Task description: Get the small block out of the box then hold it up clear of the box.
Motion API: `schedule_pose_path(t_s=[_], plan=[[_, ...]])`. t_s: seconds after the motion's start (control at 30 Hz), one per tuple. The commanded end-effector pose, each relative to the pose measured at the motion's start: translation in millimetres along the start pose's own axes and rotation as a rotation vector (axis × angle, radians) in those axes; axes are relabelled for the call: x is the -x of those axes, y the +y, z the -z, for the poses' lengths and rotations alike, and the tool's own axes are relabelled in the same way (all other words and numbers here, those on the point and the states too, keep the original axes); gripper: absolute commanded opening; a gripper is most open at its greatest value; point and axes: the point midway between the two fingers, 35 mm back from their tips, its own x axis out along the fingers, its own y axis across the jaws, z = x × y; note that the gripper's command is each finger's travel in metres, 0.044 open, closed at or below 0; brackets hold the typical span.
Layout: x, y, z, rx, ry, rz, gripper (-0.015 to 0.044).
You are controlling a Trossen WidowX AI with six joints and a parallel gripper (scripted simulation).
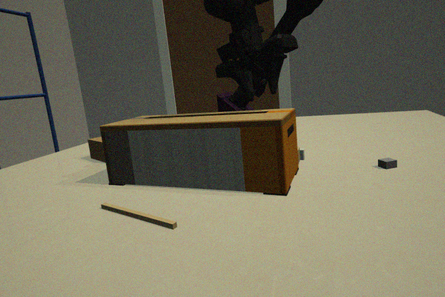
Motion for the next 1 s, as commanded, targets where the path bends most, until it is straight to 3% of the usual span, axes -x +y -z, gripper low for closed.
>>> schedule_pose_path(t_s=[0.0, 0.97], plan=[[-2.8, 9.2, 19.8, 1.035, -0.051, 0.109, 0.0285], [-2.6, 28.4, 52.8, 2.822, 0.048, 0.431, 0.0285]])
